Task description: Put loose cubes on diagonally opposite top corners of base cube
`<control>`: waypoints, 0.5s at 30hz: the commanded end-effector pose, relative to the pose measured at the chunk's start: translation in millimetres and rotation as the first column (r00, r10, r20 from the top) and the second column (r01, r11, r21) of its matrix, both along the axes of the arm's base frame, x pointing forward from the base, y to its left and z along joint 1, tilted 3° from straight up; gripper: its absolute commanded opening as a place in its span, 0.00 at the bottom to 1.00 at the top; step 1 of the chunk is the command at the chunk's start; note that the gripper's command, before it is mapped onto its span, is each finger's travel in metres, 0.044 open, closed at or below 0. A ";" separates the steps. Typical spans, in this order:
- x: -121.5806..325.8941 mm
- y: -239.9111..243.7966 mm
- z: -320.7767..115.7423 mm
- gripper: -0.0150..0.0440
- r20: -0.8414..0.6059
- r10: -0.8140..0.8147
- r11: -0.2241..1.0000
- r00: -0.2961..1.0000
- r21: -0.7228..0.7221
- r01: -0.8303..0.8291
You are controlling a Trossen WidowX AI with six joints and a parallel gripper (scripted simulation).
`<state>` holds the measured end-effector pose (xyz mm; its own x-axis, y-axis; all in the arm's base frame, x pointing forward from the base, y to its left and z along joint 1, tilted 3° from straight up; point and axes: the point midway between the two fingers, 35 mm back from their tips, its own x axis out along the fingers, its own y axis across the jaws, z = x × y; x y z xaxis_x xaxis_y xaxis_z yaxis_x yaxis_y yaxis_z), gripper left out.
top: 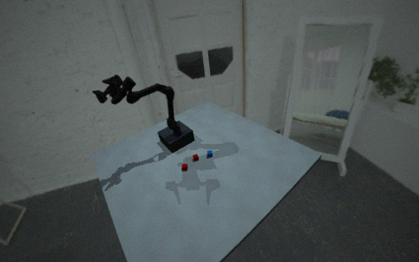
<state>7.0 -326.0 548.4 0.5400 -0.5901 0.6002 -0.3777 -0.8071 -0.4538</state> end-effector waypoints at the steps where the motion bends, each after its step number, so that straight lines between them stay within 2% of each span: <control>1: 0.8 -1.4 -0.8 0.89 0.008 0.007 1.000 1.000 0.010 -0.007; 5: 19.3 -27.5 -19.5 0.71 0.173 0.120 0.968 0.978 0.199 -0.154; 10: 56.3 -60.7 -55.8 0.70 0.418 0.189 0.818 0.889 0.433 -0.378; 15: 102.2 -82.5 -100.9 0.70 0.617 0.133 0.578 0.776 0.588 -0.567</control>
<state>82.0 -395.4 477.6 0.5622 -0.7262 0.3956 0.1838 -0.3567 -0.9160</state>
